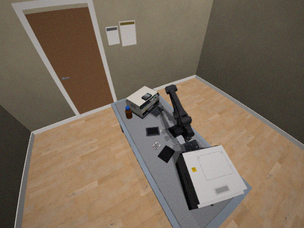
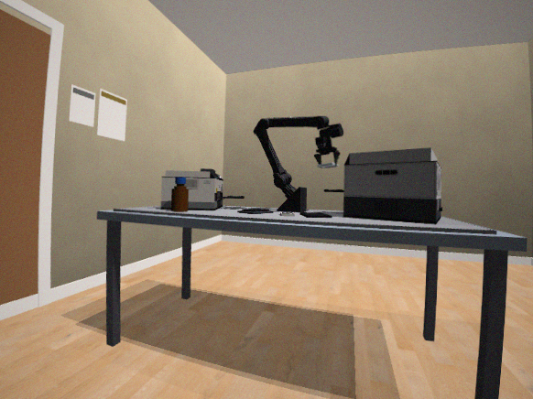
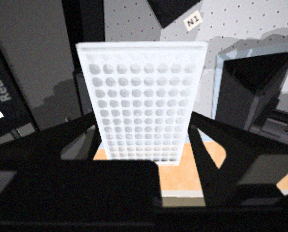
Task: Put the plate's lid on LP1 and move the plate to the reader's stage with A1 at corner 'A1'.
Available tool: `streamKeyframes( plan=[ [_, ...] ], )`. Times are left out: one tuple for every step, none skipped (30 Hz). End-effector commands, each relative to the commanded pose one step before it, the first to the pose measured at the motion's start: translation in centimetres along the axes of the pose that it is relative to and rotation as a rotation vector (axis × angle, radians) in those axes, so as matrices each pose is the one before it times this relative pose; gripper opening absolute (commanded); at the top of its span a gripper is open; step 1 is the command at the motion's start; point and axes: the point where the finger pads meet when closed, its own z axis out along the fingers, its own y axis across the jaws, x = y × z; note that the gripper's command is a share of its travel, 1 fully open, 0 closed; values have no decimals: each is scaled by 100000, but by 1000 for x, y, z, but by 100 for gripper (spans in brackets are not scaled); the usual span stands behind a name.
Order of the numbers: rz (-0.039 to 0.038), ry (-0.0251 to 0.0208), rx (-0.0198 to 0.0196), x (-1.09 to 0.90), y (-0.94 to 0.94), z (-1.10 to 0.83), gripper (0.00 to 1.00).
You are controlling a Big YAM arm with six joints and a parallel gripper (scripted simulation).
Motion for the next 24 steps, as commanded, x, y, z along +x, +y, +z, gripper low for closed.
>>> streamKeyframes(
  plan=[
    [3831, -988, -1388, 912, 2166, -1213, 86],
    [1803, -42, 1359, 73, -12, 283, 86],
    [1736, -371, 1356, 43, -27, 268, 86],
    [1572, -299, 1561, 129, -125, 360, 86],
    [1192, 89, 1202, 221, -117, 288, 86],
    [-207, 763, 165, 285, -83, 188, 86],
    [0, 0, 0, 0, 0, 0, 86],
    [0, 0, 0, 0, 0, 0, 86],
    [-1543, -116, -1936, 242, 8, -388, 86],
    [-572, 213, -713, 456, 24, -51, 86],
    [-564, -364, -575, 385, 33, -5, 86],
    [848, -1188, 431, 356, 28, 70, 86],
    [1258, -979, 454, 375, 24, 81, 86],
    [1176, -518, 828, 388, -46, -70, 86],
    [1109, -440, 1237, 389, 121, 85, 86],
    [-401, 547, 446, 377, 107, 92, 86],
    [-283, 173, 374, 294, 111, 222, 86],
    [-507, 180, -49, 242, 210, 219, 86],
    [1489, -450, 1297, 185, -7, 151, 86],
    [1791, -509, 1287, -7, -8, 159, 86],
    [1738, -6, 898, 118, 74, 114, 86],
    [787, 696, 201, 189, 77, 48, 86],
    [28, 421, -466, 161, 105, -18, 86],
    [0, 0, 0, 0, 0, 0, 86]
  ],
)
